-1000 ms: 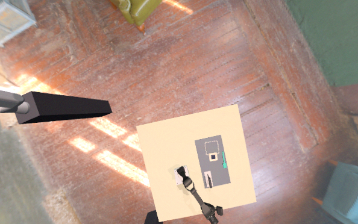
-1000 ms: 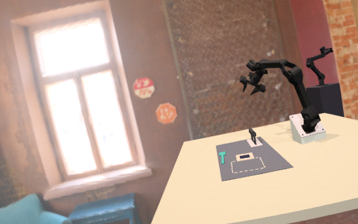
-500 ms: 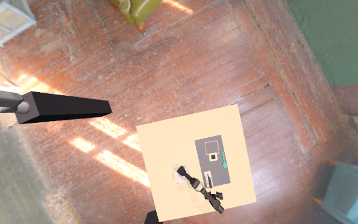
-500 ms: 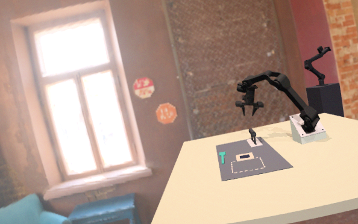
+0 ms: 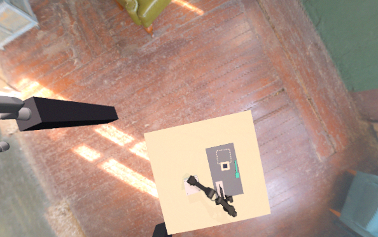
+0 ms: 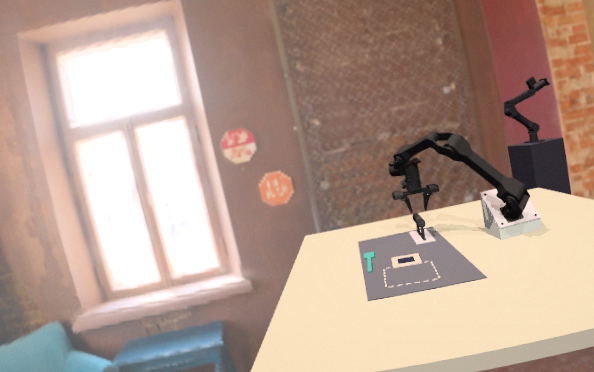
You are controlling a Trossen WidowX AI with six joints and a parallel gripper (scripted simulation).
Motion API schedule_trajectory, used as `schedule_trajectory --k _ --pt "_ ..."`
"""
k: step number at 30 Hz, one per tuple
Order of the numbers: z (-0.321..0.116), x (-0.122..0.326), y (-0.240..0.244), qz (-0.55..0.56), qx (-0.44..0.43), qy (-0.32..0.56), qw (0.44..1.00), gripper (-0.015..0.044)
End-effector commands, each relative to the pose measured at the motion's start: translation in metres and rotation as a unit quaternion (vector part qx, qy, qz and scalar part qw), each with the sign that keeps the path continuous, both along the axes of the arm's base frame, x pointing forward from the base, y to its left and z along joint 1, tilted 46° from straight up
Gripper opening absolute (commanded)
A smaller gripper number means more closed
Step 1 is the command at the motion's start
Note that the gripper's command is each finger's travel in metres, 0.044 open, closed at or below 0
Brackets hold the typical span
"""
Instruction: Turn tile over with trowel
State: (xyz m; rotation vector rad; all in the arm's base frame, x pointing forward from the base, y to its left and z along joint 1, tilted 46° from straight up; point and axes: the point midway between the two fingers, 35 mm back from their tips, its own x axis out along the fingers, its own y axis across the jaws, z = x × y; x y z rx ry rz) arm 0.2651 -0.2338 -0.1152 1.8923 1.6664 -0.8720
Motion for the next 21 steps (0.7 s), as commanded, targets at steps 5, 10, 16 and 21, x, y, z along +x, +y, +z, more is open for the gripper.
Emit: schedule_trajectory --k 5,10,16,21 --pt "-0.010 0.000 0.009 0.003 0.002 0.001 1.000 0.0270" --pt "-0.016 0.001 0.014 0.004 0.002 0.001 1.000 0.0270" --pt "-0.023 0.002 0.021 0.004 0.003 0.001 1.000 0.0270" --pt "-0.029 0.002 0.027 0.004 0.003 0.001 1.000 0.0270"
